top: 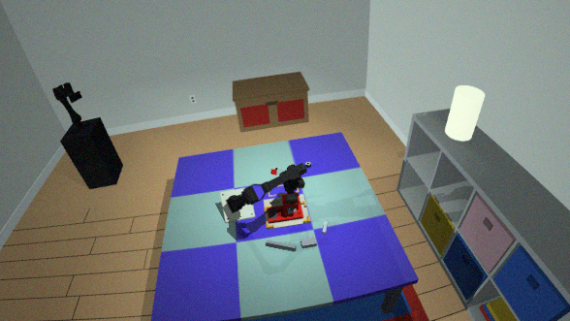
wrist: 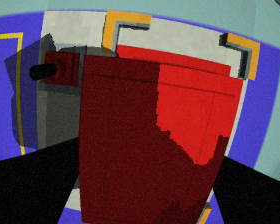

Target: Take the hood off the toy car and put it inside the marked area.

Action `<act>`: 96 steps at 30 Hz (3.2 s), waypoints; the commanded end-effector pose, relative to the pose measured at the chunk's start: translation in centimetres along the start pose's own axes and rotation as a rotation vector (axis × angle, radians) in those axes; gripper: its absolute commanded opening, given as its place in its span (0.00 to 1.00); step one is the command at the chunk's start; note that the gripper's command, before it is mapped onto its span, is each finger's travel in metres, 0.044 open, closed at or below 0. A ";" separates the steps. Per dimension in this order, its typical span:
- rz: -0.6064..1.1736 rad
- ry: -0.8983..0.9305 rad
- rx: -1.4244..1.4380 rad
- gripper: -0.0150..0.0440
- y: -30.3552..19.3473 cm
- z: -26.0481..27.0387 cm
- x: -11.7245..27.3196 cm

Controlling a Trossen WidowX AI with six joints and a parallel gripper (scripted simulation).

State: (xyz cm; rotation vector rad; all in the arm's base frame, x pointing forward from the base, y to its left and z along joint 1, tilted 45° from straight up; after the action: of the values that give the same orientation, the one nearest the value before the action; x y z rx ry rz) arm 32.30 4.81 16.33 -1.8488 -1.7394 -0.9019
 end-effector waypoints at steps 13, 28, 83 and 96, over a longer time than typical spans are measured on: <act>0.000 0.020 -0.003 0.25 -0.5 7.0 0.6; 0.000 0.021 -0.012 0.25 -2.0 13.5 0.8; -0.001 0.012 -0.023 0.25 -3.9 18.8 -1.8; -0.001 0.012 -0.023 0.25 -3.9 18.8 -2.6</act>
State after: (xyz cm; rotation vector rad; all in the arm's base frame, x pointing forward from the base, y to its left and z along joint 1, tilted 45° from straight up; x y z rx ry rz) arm 31.42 16.93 1.23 -1.8569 -1.7235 -0.9430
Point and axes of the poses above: the point midway between the two fingers, 35 mm back from their tips, its own x axis back along the fingers, its own z axis across the jaws, y = z × x, the point moved 9 cm from there along x, back along the fingers, and after that the axes turned 4 degrees about -x, right-handed, at the moved point
